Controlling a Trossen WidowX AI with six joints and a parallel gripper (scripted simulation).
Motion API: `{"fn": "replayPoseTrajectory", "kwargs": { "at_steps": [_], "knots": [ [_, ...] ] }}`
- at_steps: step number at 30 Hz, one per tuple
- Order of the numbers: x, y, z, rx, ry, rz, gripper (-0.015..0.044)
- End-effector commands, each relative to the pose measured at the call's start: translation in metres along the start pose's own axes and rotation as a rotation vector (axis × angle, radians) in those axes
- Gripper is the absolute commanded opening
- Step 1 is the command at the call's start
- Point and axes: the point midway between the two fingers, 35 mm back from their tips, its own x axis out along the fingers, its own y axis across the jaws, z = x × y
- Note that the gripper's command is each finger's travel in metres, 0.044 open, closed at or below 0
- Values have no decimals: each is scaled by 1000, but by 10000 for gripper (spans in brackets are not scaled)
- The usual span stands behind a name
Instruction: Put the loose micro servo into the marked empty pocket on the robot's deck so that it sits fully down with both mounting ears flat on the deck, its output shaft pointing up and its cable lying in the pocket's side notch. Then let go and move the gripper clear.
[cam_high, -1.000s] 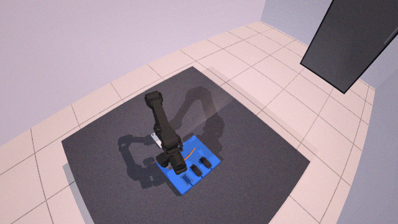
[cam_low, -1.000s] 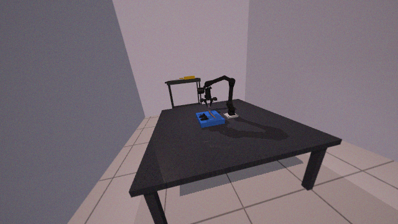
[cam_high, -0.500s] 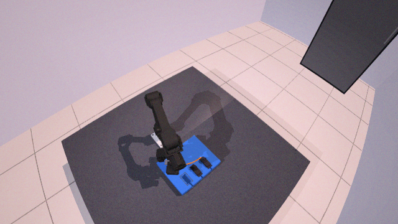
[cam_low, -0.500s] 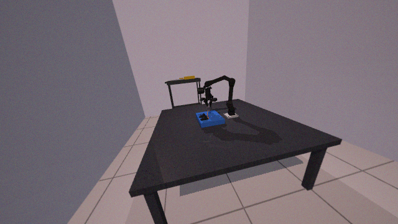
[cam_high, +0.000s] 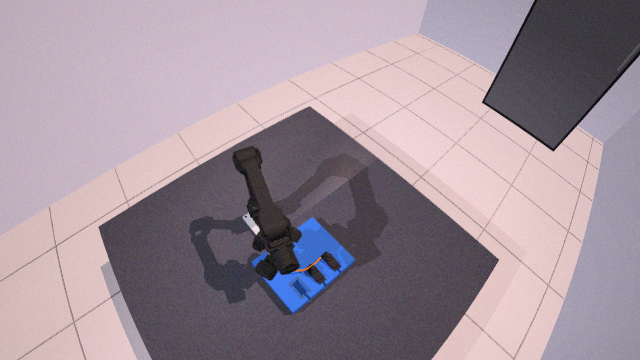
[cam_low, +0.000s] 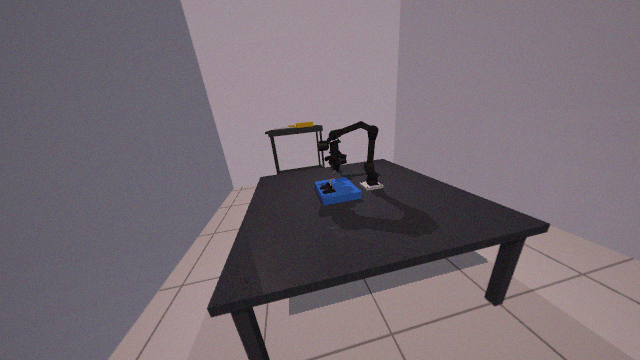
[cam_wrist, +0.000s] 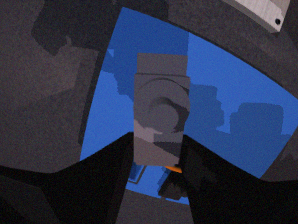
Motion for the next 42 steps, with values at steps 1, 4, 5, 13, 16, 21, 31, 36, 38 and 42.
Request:
{"fn": "replayPoseTrajectory", "kwargs": {
  "at_steps": [1,4,5,13,16,21,31,36,38,42],
  "knots": [
    [0,0,-1,143,4,-1,0],
    [0,0,-1,247,4,-1,0],
    [0,0,-1,281,4,-1,0],
    [0,0,-2,332,4,-1,0],
    [-1,2,-7,332,5,-1,0],
    [-1,9,-25,332,6,-1,0],
    [-2,21,-62,332,9,0,0],
    [-2,27,-80,332,10,0,0],
    [-2,30,-87,332,10,0,0],
    [-2,34,-99,332,11,0,0]
  ]
}}
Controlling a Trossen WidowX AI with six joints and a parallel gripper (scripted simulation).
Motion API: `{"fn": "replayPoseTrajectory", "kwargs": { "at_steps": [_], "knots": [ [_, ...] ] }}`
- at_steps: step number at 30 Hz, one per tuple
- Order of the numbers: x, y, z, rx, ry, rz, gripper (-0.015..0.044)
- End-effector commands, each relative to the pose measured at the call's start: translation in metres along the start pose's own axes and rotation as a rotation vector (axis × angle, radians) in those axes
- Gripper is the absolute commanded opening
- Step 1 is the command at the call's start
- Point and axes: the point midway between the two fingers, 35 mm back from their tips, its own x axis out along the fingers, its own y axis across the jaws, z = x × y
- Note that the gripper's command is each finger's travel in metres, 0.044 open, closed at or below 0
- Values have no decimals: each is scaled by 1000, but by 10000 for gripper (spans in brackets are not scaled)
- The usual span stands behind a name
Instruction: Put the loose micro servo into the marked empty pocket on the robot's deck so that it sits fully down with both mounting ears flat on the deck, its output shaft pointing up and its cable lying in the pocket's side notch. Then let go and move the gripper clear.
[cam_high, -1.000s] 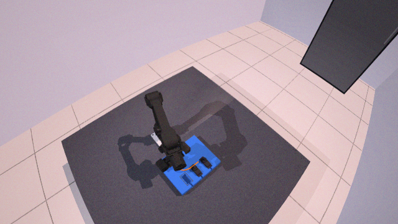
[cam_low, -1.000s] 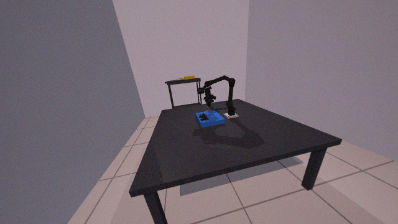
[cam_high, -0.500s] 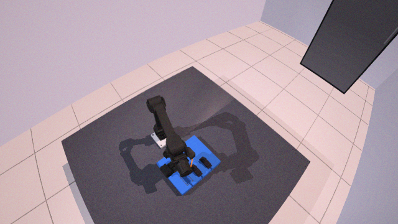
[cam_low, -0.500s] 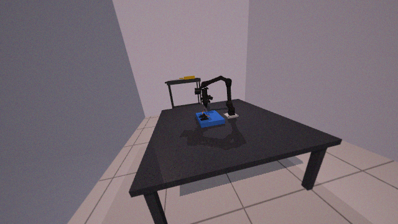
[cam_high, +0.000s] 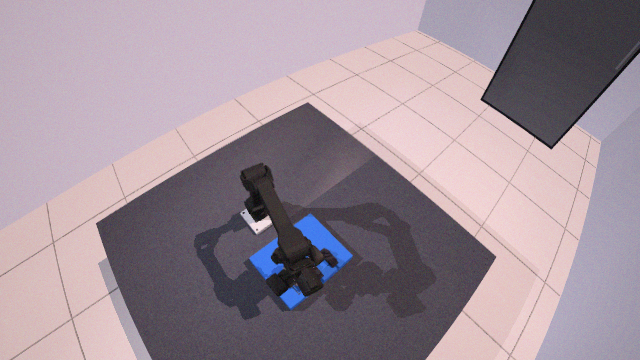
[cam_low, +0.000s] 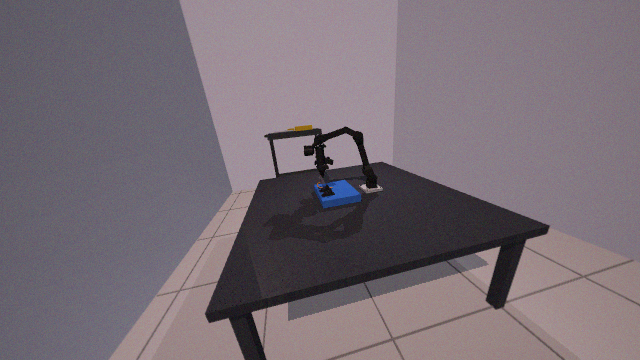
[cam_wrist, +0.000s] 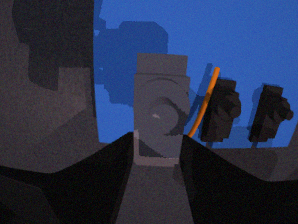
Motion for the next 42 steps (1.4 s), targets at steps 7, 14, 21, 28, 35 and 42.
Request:
{"fn": "replayPoseTrajectory", "kwargs": {
  "at_steps": [7,14,21,28,35,42],
  "knots": [
    [2,-1,-17,4,4,-2,0],
    [12,-1,-17,4,4,-2,0],
    [19,-1,-17,4,4,-2,0],
    [19,-1,-17,4,4,-2,0],
    [21,-1,-17,4,4,-2,0],
    [27,-1,-17,4,4,-2,0]
  ]
}}
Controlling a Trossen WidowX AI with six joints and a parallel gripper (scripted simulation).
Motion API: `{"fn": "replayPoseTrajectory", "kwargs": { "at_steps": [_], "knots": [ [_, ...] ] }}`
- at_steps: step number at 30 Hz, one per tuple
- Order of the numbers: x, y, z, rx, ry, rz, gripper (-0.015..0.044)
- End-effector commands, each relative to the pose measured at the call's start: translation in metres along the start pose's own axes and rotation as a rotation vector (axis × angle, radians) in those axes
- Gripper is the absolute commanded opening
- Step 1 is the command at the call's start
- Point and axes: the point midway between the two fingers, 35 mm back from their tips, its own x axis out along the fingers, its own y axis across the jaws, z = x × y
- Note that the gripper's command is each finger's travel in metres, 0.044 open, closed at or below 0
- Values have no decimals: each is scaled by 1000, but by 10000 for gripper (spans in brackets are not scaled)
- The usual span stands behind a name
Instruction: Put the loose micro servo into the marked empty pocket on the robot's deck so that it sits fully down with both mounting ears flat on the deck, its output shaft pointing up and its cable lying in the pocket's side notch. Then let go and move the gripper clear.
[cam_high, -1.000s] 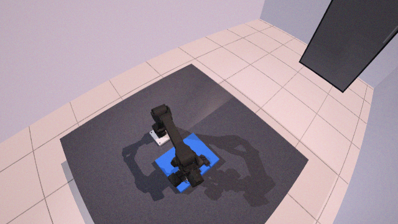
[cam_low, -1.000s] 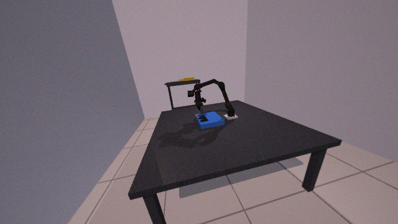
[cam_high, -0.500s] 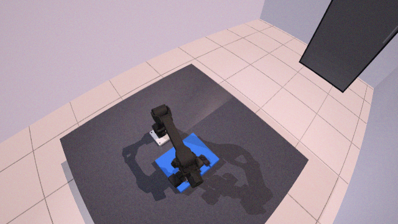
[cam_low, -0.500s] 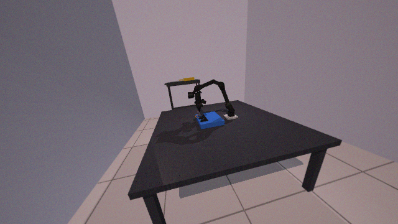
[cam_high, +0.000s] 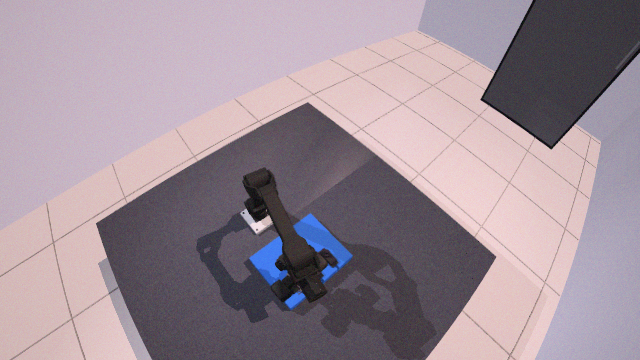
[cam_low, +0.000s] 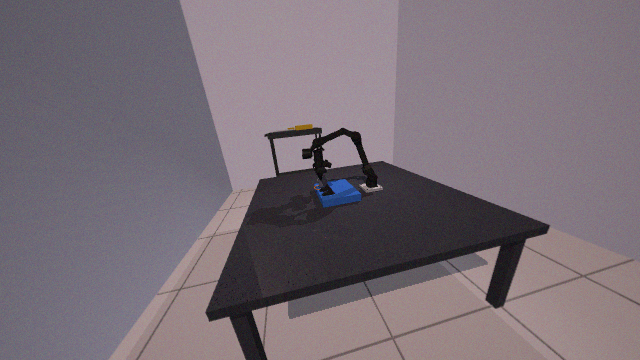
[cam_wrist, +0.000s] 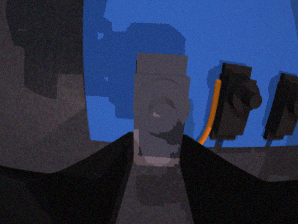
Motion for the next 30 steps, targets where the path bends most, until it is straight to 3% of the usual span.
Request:
{"fn": "replayPoseTrajectory", "kwargs": {
  "at_steps": [1,30],
  "knots": [
    [4,-1,0,5,-2,-3,0],
    [23,-1,0,5,-2,-3,0]
  ]
}}
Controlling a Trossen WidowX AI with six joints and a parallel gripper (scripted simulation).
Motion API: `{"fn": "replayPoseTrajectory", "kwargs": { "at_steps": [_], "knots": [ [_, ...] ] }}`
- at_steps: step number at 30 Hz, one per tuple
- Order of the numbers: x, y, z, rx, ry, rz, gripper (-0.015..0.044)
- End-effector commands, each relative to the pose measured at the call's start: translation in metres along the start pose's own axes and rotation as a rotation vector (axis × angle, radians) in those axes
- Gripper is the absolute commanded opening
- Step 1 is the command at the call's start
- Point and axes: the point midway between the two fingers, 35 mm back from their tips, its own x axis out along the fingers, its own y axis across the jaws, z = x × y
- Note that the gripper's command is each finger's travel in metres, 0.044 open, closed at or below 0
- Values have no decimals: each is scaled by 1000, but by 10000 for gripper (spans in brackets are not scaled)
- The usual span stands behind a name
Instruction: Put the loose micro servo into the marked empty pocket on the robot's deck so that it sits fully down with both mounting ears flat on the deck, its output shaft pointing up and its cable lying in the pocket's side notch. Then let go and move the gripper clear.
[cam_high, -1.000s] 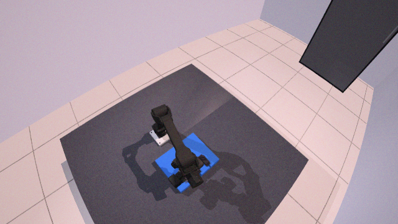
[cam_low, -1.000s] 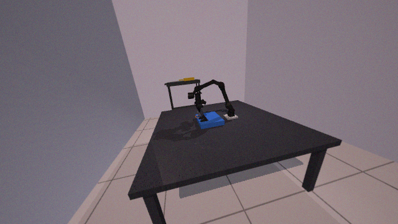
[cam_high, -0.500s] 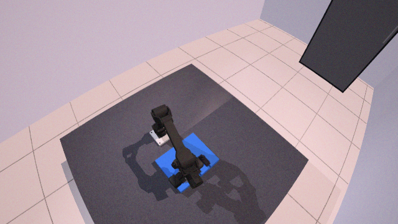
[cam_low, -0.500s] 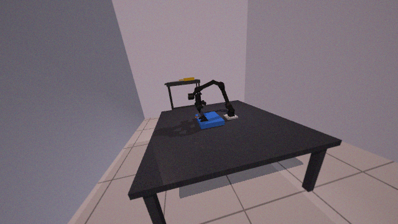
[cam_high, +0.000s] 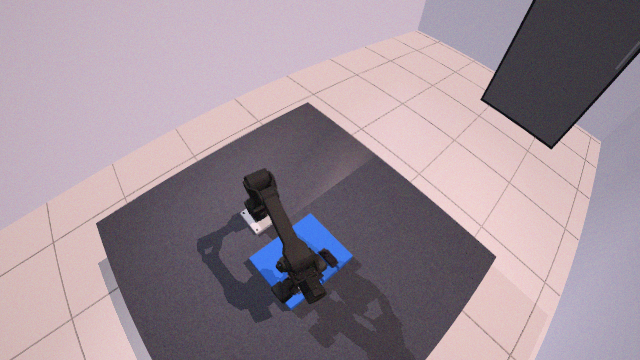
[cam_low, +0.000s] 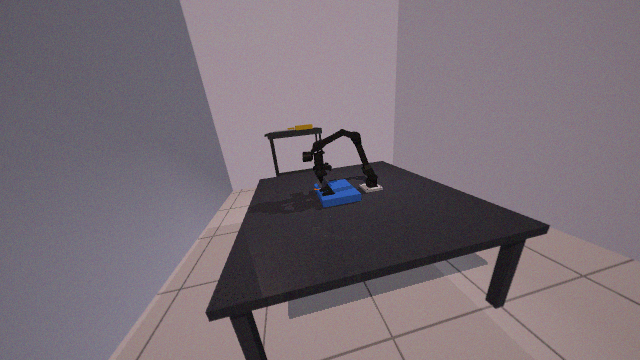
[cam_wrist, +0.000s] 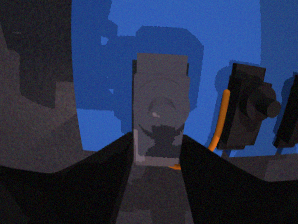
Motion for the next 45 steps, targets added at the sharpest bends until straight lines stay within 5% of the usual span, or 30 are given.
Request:
{"fn": "replayPoseTrajectory", "kwargs": {
  "at_steps": [1,34,41,45],
  "knots": [
    [4,-1,1,2,-3,-2,0],
    [26,-1,1,2,-3,-2,0],
    [23,0,0,2,-3,-2,184],
    [11,0,0,2,-2,-2,187]
  ]
}}
